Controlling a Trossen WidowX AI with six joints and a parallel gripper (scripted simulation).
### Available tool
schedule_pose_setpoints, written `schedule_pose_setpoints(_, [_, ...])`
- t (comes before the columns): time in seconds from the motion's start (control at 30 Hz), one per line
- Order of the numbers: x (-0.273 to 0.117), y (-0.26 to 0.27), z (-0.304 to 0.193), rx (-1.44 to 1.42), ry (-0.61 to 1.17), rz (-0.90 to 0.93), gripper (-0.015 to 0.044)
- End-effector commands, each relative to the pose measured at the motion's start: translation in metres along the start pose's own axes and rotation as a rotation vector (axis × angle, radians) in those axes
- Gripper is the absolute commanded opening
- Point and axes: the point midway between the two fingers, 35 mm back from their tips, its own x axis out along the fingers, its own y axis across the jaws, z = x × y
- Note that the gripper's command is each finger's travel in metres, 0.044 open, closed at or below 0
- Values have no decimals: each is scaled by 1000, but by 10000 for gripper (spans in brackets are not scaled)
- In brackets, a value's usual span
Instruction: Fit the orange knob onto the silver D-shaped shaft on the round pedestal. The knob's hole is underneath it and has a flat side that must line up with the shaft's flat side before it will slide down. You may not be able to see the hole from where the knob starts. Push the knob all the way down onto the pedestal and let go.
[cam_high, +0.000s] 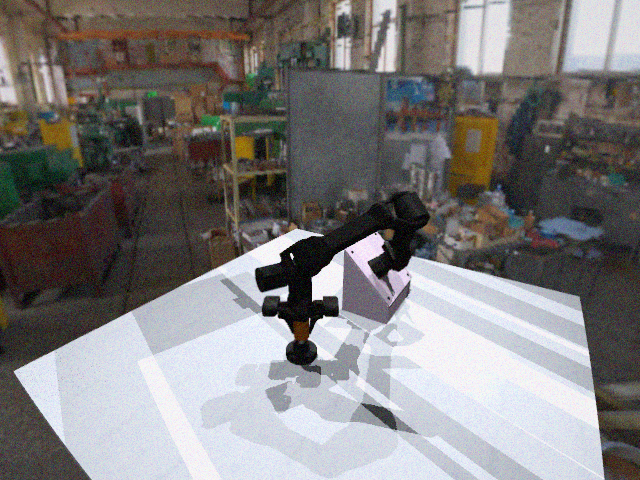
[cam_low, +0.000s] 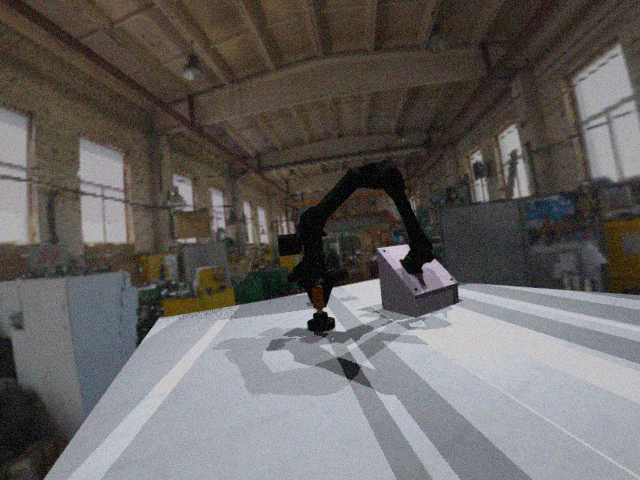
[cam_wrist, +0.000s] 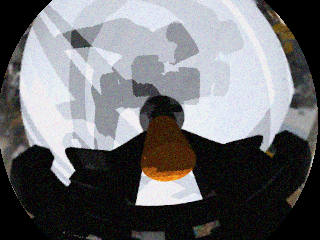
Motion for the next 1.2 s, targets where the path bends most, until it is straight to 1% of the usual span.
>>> schedule_pose_setpoints(0.0, [-2,-1,-1,-2,-2,-4,0])
schedule_pose_setpoints(1.17, [2,-3,5,-2,-2,-4,0])
